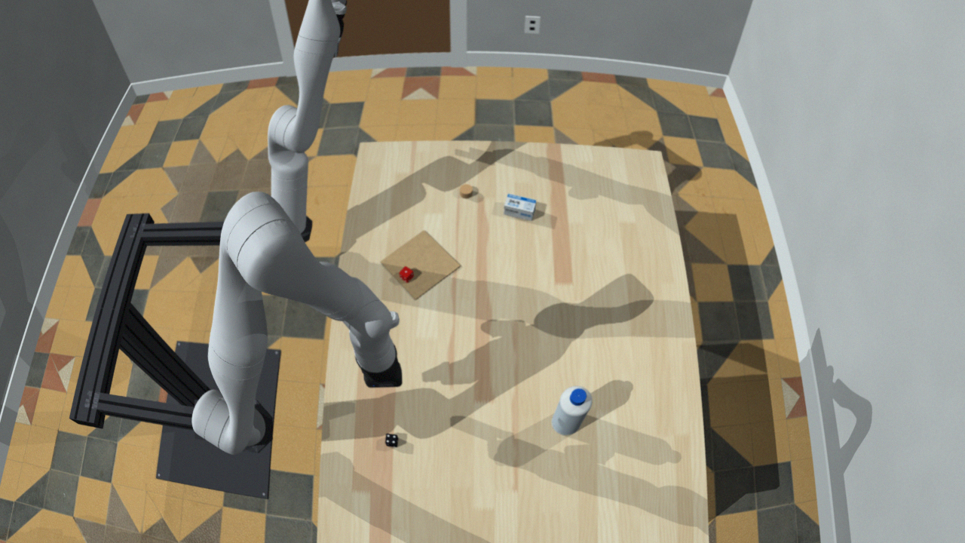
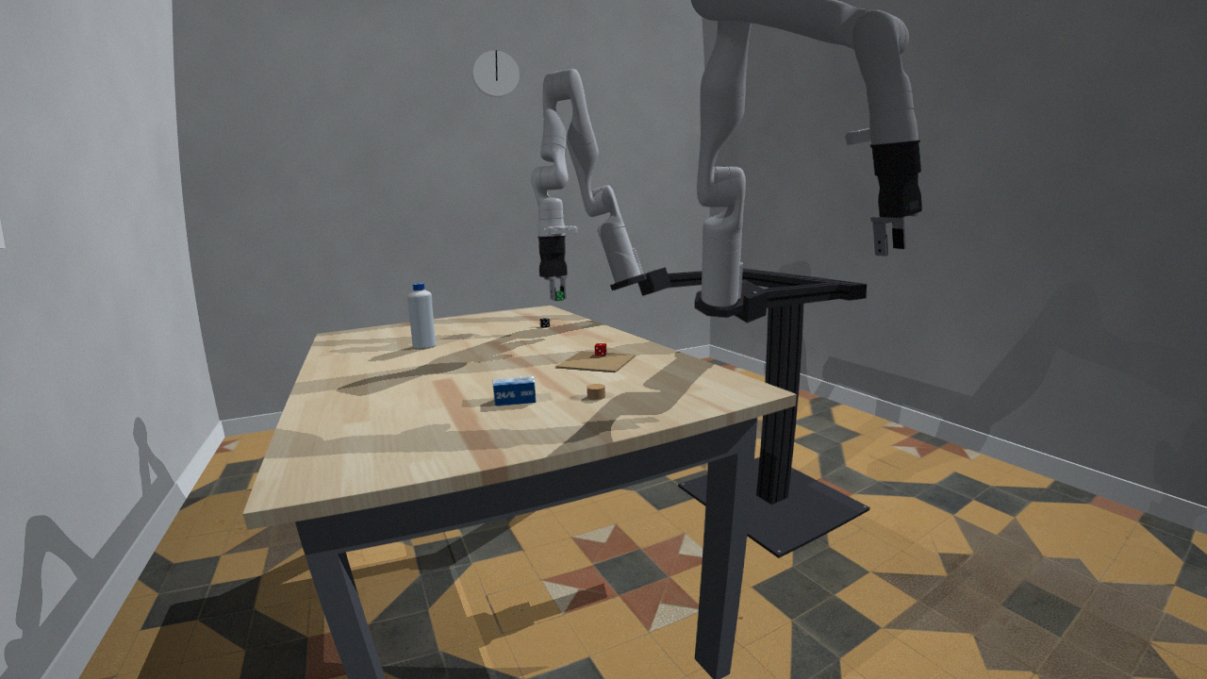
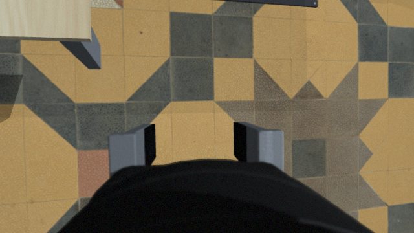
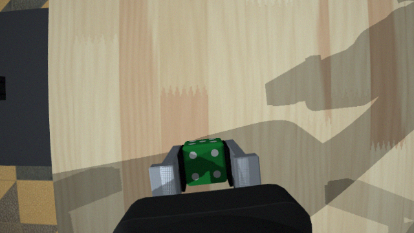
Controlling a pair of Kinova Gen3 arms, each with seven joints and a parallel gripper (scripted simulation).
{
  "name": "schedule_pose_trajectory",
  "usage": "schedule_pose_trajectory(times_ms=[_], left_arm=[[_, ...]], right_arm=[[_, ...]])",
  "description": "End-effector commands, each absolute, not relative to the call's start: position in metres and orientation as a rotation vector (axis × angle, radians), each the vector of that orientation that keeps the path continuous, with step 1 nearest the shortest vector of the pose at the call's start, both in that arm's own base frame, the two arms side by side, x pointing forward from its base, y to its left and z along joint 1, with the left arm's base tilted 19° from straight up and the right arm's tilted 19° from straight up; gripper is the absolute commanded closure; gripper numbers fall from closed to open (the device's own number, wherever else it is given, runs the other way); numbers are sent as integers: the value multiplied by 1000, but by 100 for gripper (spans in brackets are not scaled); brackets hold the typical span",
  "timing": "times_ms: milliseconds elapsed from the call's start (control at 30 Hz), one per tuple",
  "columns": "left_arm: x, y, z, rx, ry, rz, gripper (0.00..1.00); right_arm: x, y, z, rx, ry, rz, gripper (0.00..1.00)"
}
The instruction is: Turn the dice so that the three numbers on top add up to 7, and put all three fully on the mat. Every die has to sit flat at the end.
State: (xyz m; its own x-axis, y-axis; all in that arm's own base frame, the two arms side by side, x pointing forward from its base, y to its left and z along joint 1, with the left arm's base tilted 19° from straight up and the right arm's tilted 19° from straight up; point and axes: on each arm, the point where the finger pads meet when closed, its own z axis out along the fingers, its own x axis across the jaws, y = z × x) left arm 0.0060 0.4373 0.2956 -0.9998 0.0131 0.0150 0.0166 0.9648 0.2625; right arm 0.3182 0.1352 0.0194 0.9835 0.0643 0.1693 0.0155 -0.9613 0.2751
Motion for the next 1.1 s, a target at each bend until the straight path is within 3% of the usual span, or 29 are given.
schedule_pose_trajectory(times_ms=[0, 1067], left_arm=[[6, 437, 296, -23, -3101, -417, 0], [6, 437, 296, -23, -3101, -417, 0]], right_arm=[[318, 136, 22, 2854, 59, 258, 51], [315, 137, 20, 2831, 260, 217, 51]])
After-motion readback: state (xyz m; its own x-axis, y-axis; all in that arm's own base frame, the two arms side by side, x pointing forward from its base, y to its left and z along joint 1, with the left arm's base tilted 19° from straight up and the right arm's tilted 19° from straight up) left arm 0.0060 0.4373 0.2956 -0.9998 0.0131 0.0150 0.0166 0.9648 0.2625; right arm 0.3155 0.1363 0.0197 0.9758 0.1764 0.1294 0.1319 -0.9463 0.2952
